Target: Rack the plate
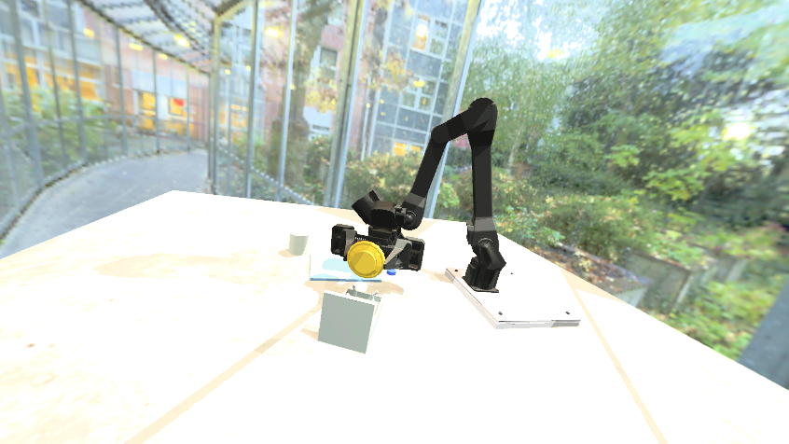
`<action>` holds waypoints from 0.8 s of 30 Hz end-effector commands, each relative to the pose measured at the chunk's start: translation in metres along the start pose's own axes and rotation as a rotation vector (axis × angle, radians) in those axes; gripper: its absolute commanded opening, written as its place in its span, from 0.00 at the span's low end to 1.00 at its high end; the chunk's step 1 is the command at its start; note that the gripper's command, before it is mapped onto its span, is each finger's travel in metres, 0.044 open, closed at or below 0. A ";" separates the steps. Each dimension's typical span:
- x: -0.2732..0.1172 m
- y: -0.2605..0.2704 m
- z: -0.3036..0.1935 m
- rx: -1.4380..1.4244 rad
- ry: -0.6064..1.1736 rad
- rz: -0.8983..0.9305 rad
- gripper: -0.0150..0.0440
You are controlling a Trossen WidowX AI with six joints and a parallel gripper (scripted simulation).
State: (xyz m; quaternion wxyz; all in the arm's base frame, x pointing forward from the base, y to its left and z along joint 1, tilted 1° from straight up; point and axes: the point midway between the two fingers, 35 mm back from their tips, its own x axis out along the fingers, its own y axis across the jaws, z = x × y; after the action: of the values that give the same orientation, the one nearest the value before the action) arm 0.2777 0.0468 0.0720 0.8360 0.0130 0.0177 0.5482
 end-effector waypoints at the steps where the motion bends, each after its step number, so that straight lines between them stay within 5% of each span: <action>1: 0.002 0.000 -0.006 0.015 0.006 -0.003 0.25; 24: 0.013 0.003 -0.020 0.010 0.008 0.006 0.25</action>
State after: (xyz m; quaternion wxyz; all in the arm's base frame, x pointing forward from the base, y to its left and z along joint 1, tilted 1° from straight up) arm 0.2813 0.0565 0.0541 0.8343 0.0108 0.0200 0.5509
